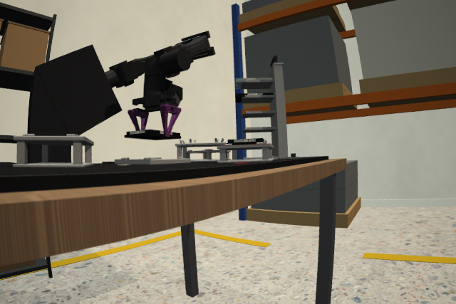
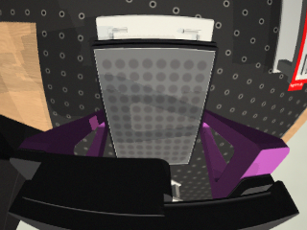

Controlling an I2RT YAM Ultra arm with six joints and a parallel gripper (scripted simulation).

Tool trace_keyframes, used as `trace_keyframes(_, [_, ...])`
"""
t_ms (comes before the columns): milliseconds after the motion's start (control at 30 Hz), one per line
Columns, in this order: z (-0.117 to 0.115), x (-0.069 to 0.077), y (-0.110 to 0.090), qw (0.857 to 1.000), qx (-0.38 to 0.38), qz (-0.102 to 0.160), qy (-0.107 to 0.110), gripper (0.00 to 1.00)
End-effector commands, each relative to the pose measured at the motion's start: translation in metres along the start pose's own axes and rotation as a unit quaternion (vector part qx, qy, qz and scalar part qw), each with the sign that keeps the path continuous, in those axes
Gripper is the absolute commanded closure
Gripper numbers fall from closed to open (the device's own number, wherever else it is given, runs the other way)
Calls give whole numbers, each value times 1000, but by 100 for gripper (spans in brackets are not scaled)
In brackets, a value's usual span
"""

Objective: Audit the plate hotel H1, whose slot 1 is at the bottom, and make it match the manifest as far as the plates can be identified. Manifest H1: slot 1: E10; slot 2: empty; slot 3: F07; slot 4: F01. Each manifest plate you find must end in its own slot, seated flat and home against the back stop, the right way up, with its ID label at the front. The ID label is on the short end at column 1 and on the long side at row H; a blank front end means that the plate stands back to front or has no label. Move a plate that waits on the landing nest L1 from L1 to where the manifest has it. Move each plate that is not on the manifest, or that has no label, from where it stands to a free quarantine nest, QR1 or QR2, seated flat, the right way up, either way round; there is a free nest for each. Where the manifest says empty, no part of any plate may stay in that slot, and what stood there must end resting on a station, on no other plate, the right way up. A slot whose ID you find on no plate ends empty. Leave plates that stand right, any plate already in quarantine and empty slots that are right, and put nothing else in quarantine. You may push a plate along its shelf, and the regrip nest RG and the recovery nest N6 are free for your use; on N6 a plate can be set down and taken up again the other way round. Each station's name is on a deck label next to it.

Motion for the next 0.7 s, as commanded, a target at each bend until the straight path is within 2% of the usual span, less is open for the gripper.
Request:
trace_keyframes(0, [0, 8, -2, 1000, -7, -1, -6, 14])
trace_keyframes(433, [0, 20, -2, 1000, -7, -1, -6, 14])
trace_keyframes(667, [0, 33, -2, 1000, -7, -1, -6, 14])
Point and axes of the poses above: the point where the finger pads meet when closed, its own x axis back along the fingers, its own z axis across the jaws, y = z × x, the point moved 10 cm from there along x, back along the fingers, and after that the axes turned 12 degrees about x, right-handed, at the moved point
